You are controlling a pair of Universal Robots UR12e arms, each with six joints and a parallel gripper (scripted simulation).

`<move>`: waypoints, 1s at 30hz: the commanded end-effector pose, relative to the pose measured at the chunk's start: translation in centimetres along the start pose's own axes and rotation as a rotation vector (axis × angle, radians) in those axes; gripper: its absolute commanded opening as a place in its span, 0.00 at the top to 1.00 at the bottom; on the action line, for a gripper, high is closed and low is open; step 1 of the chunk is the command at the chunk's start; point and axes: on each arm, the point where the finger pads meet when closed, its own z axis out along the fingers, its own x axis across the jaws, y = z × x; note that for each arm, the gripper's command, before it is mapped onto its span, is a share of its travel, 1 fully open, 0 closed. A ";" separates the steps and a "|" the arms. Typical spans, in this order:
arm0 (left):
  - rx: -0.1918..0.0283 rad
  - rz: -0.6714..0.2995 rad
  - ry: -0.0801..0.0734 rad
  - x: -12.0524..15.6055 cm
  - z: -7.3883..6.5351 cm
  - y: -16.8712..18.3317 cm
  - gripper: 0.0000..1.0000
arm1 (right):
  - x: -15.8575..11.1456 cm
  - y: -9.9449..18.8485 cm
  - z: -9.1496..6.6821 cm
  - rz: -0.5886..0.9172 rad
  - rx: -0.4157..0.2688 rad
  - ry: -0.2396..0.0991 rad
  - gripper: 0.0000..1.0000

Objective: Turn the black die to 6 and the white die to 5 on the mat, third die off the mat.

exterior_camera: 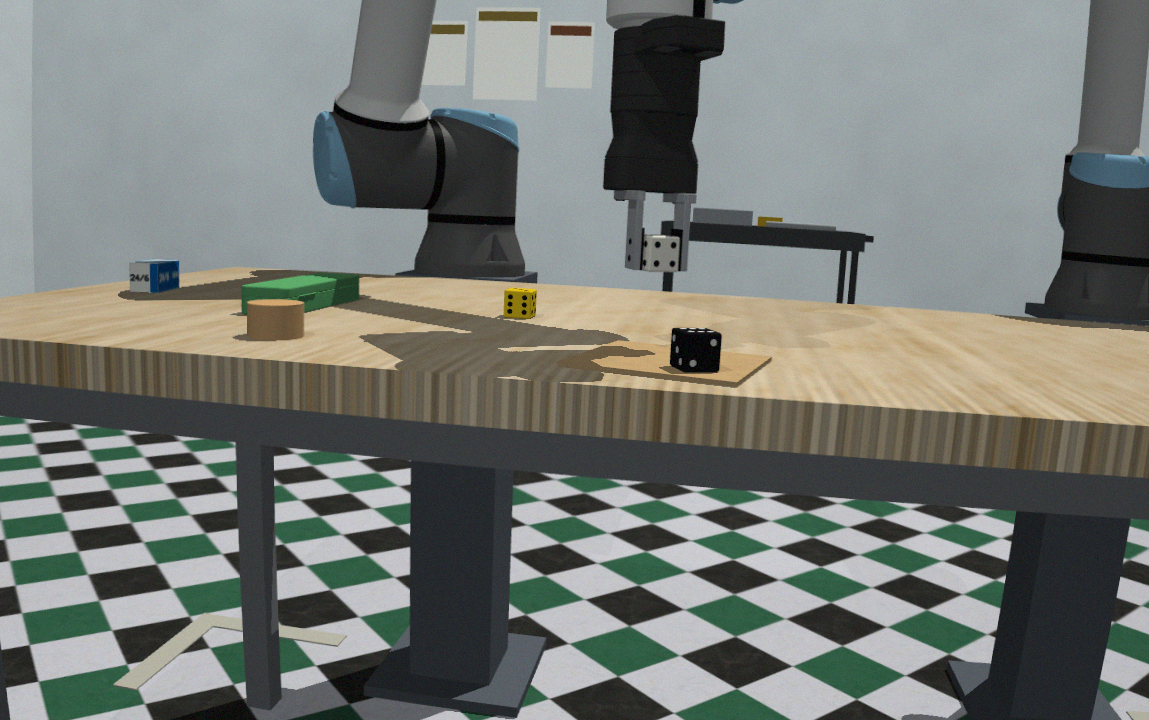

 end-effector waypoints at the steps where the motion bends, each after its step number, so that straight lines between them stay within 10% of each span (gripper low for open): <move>1: -0.001 0.000 0.000 0.0 -0.1 0.1 0.00 | 0.0 -0.1 2.5 0.000 0.002 0.000 0.43; 9: -0.001 0.000 0.000 0.0 -0.1 0.1 0.00 | 0.0 -0.2 5.5 0.000 0.002 0.000 0.43; 30: -0.001 0.000 0.000 0.0 -0.1 0.1 0.00 | 0.0 -0.2 6.2 0.000 0.002 0.000 0.43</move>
